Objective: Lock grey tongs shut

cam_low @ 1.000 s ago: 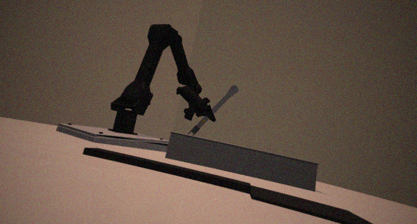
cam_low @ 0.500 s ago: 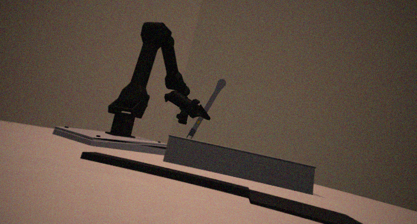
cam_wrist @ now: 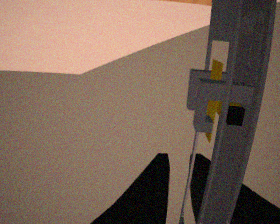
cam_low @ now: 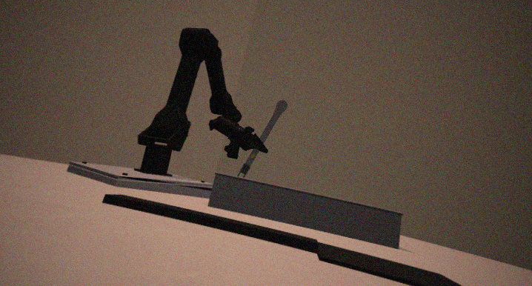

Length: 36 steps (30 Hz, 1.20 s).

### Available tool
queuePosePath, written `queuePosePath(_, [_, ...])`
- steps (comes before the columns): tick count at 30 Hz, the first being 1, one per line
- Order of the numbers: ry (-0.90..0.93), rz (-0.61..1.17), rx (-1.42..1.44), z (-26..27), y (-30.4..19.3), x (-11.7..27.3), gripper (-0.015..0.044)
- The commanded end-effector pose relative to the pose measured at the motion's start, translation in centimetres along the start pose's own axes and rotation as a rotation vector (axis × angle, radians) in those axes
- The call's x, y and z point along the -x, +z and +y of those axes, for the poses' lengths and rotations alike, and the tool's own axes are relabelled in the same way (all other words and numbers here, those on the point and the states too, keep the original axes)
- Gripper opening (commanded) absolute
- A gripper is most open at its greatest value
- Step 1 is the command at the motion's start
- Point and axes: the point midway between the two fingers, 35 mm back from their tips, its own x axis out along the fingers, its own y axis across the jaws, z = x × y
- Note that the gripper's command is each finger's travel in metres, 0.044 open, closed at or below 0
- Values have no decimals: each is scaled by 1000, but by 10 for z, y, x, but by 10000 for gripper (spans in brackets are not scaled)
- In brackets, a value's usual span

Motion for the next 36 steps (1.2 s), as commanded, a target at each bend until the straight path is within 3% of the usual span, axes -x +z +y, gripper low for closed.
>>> queuePosePath(1, [4,8,-7,1,-1,0,-150])
queuePosePath(20, [4,-1,-4,0,-1,-1,-150])
queuePosePath(36, [-4,-276,79,-18,-1,-28,-150])
